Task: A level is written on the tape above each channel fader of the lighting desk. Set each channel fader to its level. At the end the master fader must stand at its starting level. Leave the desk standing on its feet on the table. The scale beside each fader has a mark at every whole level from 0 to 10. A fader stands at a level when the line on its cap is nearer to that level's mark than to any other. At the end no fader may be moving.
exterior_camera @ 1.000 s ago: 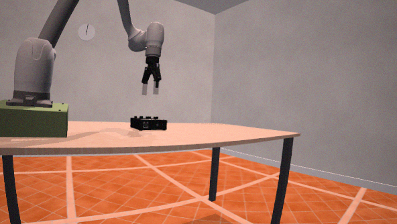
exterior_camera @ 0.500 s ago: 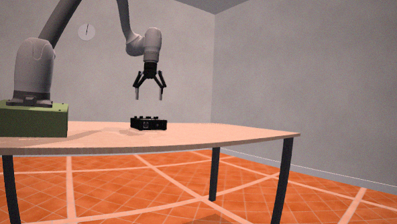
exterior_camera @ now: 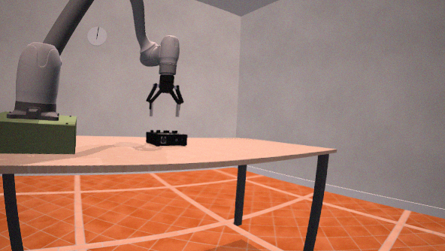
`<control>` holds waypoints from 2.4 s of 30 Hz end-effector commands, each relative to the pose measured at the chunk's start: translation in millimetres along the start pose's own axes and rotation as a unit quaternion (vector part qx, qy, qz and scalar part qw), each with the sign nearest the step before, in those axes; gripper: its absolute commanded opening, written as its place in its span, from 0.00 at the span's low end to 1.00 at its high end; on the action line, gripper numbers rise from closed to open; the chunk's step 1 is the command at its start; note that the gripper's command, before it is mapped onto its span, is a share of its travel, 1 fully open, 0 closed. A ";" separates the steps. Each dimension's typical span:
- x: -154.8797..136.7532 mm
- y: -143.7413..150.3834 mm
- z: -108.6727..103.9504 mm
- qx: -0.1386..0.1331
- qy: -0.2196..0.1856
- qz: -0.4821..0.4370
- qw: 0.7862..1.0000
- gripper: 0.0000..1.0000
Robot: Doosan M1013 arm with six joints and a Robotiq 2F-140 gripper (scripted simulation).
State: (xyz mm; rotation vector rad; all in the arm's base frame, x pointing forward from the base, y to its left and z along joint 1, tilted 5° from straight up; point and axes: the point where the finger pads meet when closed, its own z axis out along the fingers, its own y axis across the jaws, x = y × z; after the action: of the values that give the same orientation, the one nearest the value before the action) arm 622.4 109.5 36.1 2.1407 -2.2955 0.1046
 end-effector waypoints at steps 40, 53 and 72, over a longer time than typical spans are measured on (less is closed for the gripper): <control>-2.2 2.3 4.6 -0.016 -0.041 -0.124 0.991 1.00; -2.2 2.3 4.6 -0.016 -0.041 -0.124 0.991 1.00; 0.9 2.6 1.1 -0.018 -0.036 -0.068 0.997 1.00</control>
State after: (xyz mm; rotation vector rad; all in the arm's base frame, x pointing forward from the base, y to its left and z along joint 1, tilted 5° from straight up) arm 617.6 111.3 30.5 2.3875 -2.0783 -0.0180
